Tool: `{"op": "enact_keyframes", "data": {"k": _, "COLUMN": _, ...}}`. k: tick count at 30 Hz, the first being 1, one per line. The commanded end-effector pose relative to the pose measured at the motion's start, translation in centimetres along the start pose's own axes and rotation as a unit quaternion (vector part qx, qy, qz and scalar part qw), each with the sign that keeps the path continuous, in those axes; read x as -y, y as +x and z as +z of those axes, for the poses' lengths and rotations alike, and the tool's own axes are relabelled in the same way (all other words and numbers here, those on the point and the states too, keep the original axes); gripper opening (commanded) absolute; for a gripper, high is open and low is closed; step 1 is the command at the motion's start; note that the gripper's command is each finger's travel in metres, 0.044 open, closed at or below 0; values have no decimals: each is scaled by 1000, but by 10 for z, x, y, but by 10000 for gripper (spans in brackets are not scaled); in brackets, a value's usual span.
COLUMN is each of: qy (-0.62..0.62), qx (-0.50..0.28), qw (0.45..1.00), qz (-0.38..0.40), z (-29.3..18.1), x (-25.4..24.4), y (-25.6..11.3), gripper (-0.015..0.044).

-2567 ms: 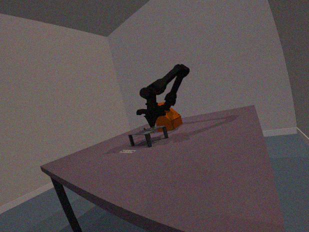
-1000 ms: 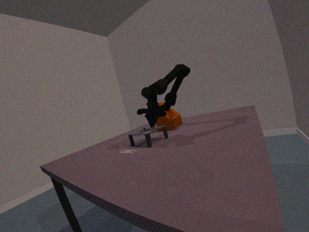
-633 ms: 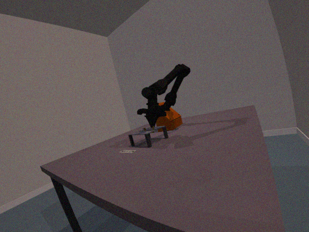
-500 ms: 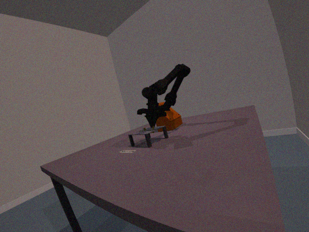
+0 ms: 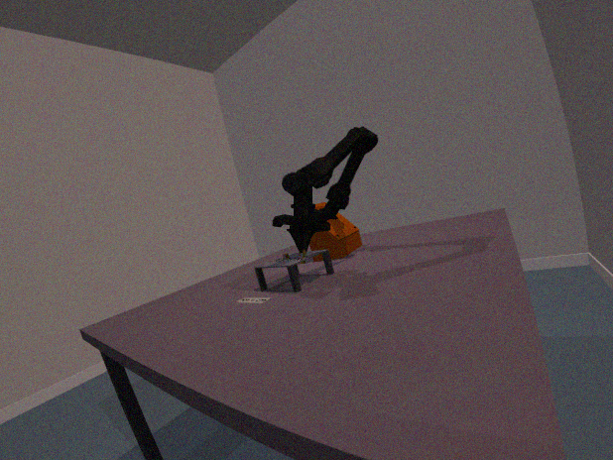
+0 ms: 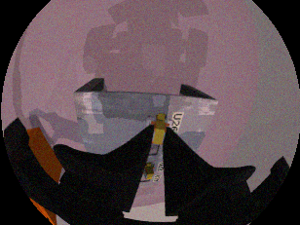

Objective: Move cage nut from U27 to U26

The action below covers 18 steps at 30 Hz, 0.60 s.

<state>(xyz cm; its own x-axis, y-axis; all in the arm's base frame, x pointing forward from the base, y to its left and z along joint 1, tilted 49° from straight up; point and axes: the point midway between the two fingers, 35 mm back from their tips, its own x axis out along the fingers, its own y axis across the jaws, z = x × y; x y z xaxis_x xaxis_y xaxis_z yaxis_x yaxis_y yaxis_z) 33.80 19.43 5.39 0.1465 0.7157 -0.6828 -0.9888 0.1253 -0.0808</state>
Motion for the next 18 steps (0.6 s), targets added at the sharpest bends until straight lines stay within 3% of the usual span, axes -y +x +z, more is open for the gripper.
{"op": "enact_keyframes", "data": {"k": 1, "qy": 0, "qx": -1, "qw": 1000, "qz": -3, "z": 0, "x": 1, "y": -1, "gripper": 24}}
{"op": "enact_keyframes", "data": {"k": 18, "qy": 1, "qx": -1, "qw": 1000, "qz": -12, "z": 0, "x": 0, "y": -1, "gripper": 24}}
